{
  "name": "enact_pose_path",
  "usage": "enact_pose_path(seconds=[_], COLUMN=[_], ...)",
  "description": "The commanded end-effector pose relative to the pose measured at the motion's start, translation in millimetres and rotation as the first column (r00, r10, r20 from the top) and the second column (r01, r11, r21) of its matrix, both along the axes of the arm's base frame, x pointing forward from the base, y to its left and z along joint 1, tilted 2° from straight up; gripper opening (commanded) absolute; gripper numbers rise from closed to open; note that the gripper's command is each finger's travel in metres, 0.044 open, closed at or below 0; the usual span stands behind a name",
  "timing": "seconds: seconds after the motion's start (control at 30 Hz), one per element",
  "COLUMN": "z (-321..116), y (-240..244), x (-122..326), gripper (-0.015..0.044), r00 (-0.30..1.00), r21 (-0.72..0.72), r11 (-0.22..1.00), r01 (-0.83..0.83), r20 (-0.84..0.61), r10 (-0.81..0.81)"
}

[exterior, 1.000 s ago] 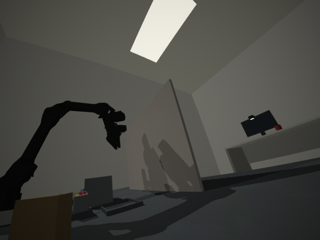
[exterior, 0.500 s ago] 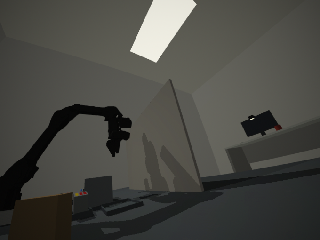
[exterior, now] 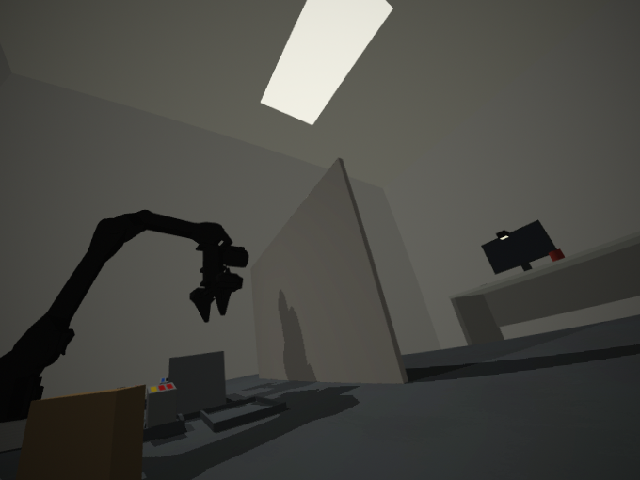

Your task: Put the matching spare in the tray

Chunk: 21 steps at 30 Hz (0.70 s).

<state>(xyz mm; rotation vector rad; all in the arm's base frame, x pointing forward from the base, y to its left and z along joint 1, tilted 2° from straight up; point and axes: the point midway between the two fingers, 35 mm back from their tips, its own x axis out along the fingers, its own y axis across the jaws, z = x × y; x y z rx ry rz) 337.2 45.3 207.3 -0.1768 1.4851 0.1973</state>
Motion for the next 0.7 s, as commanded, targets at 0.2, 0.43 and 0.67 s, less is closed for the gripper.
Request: enact_pose_path(seconds=[0.2, 0.43, 0.67], z=[-34, -59, -61], y=[97, 112, 113], x=[-112, -169, -169], gripper=[0.044, 0.044, 0.0414], r00=[0.669, 0.343, 0.343], r21=[-0.039, -0.05, -0.05], r11=[0.668, 0.341, 0.341], r01=[-0.743, -0.939, -0.939], r20=[-0.018, -0.034, -0.034], r10=[0.743, 0.939, 0.939])
